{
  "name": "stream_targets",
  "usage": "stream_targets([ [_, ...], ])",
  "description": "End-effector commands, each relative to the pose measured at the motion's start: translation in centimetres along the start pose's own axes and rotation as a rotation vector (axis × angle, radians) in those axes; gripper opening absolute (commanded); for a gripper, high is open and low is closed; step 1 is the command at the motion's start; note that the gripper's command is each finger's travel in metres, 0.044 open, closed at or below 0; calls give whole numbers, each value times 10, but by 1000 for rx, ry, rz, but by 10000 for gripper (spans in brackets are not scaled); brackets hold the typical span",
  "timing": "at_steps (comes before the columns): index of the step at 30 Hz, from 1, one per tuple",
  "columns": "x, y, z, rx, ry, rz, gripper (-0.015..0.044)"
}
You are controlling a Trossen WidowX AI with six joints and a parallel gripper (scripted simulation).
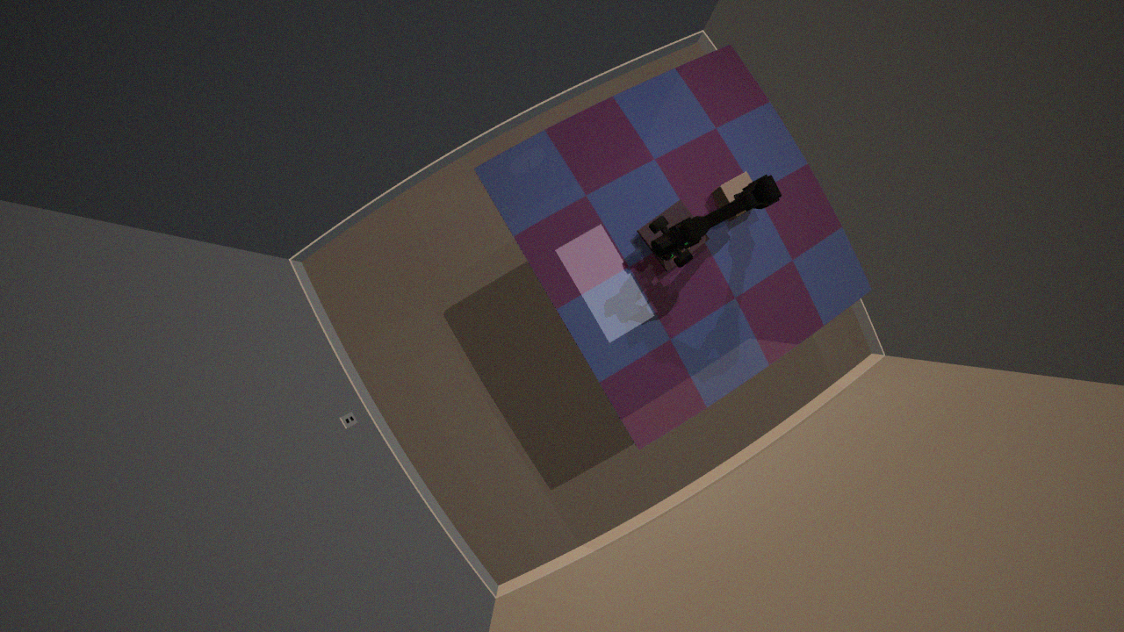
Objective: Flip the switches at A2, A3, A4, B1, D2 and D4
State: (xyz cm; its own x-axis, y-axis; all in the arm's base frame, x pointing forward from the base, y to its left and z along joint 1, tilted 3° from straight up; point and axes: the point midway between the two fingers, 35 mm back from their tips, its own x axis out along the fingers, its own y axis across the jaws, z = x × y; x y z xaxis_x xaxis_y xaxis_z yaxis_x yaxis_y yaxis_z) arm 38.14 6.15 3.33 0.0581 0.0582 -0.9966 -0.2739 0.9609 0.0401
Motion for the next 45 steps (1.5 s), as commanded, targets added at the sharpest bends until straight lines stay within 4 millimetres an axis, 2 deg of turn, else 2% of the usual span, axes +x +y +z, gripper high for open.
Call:
stream_targets([
  [1,3,0,-1,0,4,-1,0],
  [17,5,0,-1,0,4,0,0],
  [19,-12,0,1,0,-5,0,0],
  [21,-48,0,-1,0,-17,-1,0],
  [23,-62,0,-3,0,-22,-1,0],
  [31,-62,0,-3,0,-22,-1,0],
  [34,-62,-20,-3,0,-21,-2,0],
  [37,-62,-23,-3,0,-21,-3,0],
  [38,-58,-23,-2,0,-18,-3,0],
  [40,-32,-23,-1,0,1,-3,0],
  [45,-27,-23,-1,0,4,-2,0],
])
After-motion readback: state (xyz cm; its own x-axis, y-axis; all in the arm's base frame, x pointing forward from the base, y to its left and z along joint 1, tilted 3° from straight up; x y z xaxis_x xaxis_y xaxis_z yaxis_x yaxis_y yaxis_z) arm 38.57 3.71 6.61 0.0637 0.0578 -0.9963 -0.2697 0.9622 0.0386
